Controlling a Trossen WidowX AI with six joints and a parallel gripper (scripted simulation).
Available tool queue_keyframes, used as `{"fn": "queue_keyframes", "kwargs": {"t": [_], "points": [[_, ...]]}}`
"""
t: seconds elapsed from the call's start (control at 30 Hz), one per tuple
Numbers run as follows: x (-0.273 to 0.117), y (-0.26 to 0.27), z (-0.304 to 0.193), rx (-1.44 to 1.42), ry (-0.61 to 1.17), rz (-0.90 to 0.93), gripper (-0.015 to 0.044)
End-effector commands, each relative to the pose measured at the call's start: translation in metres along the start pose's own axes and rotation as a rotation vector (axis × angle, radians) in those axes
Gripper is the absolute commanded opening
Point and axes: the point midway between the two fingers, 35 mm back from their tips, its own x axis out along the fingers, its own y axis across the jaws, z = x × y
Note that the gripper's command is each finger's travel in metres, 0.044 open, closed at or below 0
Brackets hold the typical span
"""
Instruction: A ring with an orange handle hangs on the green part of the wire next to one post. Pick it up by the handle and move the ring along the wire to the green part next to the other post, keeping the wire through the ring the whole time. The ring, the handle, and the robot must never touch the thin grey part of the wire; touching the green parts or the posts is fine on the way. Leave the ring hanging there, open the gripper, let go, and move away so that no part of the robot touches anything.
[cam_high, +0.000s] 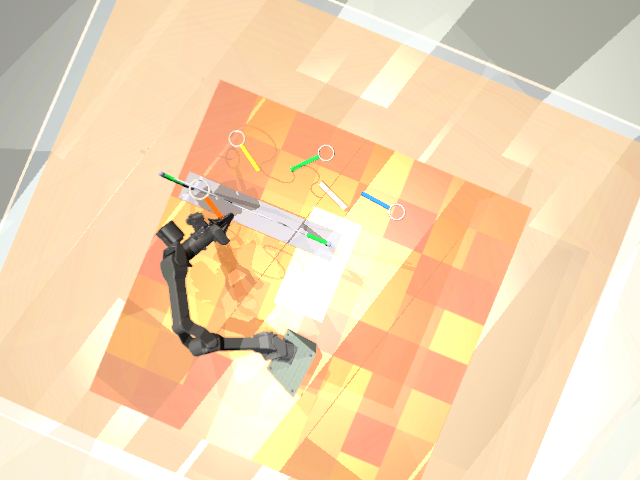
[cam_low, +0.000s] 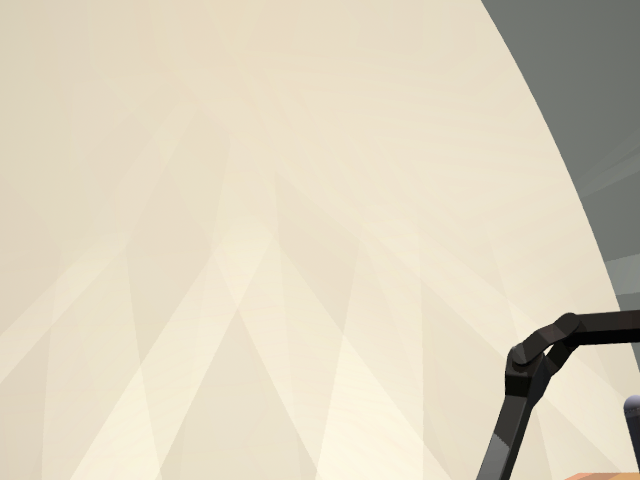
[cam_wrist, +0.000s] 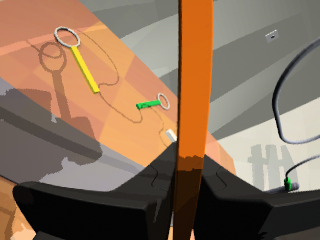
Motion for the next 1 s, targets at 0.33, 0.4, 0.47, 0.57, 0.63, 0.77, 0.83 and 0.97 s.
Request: {"fn": "queue_keyframes", "kwargs": {"t": [0.33,0.4,0.47,0.57,0.63,0.77,0.83,0.97], "points": [[-0.006,-0.054,0.008,-0.314,-0.003,-0.178,-0.0150],[-0.007,-0.061,0.010,-0.358,-0.004,-0.203,-0.0150],[-0.008,-0.067,0.013,-0.397,-0.004,-0.224,-0.0150],[-0.011,-0.076,0.017,-0.455,-0.004,-0.256,-0.0150],[-0.012,-0.081,0.020,-0.490,-0.004,-0.275,-0.0150],[-0.015,-0.091,0.026,-0.560,-0.004,-0.314,-0.0150],[-0.017,-0.095,0.029,-0.593,-0.004,-0.332,-0.0150],[-0.021,-0.103,0.035,-0.656,-0.004,-0.367,-0.0150]]}}
